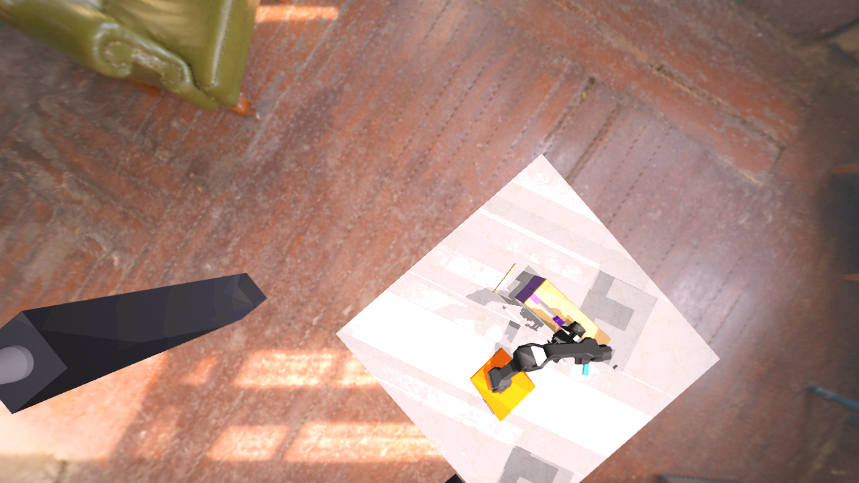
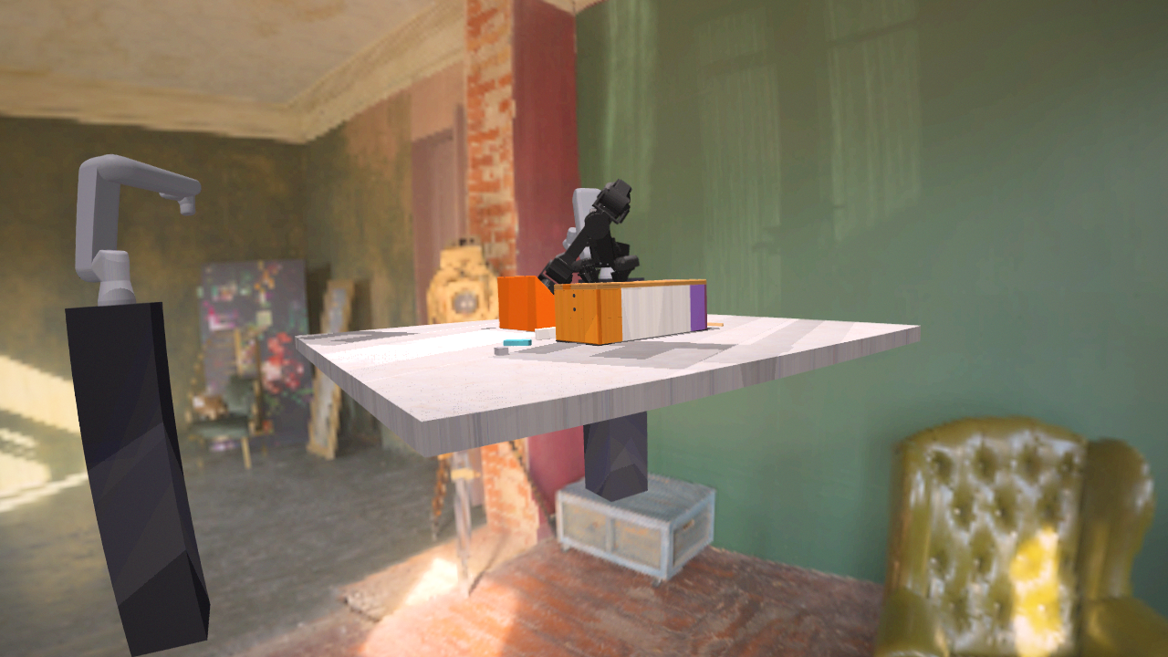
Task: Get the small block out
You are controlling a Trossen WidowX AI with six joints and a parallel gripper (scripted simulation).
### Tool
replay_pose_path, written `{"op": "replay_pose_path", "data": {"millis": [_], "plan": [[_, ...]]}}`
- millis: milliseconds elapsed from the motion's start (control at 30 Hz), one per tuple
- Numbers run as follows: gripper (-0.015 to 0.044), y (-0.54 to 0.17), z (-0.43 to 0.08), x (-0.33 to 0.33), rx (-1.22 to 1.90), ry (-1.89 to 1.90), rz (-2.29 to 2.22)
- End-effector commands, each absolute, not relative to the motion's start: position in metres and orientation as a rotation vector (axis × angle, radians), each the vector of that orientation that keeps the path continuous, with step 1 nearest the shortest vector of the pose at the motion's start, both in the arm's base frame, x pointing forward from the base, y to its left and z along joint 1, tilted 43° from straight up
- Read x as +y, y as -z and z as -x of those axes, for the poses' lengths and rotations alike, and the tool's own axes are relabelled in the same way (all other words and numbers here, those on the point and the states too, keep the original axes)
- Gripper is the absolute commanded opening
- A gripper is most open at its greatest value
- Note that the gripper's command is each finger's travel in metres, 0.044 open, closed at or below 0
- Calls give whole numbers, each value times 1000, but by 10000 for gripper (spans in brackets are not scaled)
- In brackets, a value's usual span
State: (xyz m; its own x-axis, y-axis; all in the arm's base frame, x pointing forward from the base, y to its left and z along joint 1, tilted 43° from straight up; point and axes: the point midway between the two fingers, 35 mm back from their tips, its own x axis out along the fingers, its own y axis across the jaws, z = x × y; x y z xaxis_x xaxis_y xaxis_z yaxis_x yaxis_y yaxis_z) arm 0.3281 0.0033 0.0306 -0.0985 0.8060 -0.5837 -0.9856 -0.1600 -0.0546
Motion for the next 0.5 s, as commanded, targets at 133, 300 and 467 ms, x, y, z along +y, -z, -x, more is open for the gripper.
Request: {"op": "replay_pose_path", "data": {"millis": [133,300,467], "plan": [[400,-39,-326,13,411,-1650,571],[400,-31,-329,5,411,-1650,571],[400,-31,-329,4,411,-1650,571]]}}
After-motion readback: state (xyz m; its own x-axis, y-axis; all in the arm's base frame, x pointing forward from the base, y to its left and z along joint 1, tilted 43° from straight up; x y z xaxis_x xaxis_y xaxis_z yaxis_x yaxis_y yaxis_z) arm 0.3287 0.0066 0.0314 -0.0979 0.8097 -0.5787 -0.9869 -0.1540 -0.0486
